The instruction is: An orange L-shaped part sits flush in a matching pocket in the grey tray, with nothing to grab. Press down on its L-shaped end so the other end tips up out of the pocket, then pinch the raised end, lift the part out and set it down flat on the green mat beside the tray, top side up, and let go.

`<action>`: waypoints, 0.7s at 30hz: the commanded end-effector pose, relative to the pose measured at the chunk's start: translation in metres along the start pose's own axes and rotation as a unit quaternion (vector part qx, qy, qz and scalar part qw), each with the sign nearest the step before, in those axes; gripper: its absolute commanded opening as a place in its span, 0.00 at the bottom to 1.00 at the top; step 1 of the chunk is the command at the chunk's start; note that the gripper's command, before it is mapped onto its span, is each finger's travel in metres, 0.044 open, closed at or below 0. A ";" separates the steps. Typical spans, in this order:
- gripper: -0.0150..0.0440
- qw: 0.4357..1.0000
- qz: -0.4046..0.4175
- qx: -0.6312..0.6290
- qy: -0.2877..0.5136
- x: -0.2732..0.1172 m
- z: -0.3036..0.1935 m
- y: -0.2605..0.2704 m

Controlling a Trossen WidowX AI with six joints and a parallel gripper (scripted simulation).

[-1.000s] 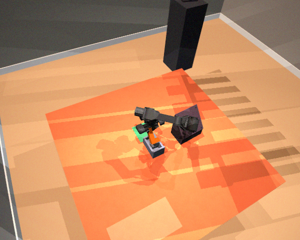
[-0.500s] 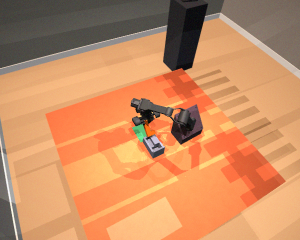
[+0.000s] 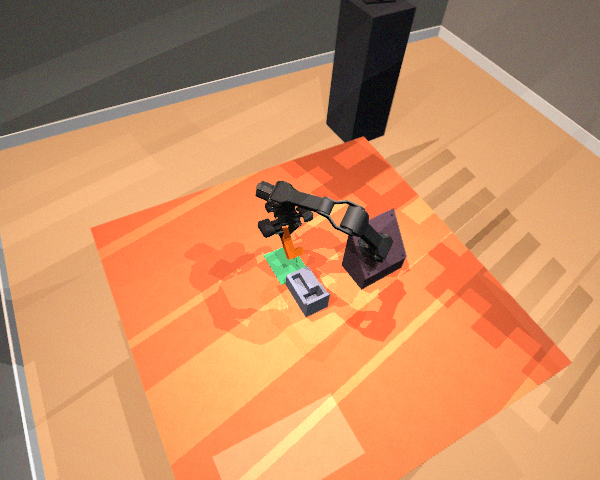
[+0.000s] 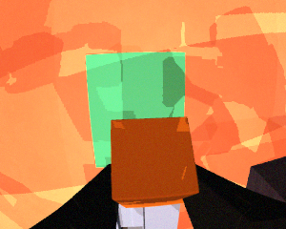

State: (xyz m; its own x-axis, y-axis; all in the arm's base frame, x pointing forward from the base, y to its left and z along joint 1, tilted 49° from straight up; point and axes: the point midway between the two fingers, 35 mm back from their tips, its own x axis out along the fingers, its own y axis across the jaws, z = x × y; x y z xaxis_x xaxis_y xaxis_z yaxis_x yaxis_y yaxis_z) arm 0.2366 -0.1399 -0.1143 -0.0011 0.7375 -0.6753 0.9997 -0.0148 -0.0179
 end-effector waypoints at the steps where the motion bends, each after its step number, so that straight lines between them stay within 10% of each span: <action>1: 0.25 1.000 -0.004 -0.001 0.001 0.002 0.005 -0.002; 21: 0.25 1.000 -0.004 -0.001 0.002 0.031 0.004 -0.002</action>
State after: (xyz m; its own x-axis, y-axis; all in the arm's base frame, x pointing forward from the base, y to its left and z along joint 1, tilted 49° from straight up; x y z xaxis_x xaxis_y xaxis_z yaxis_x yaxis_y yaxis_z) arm 0.2362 -0.1266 -0.1334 -0.0064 0.7337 -0.6794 0.9999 -0.0050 -0.0148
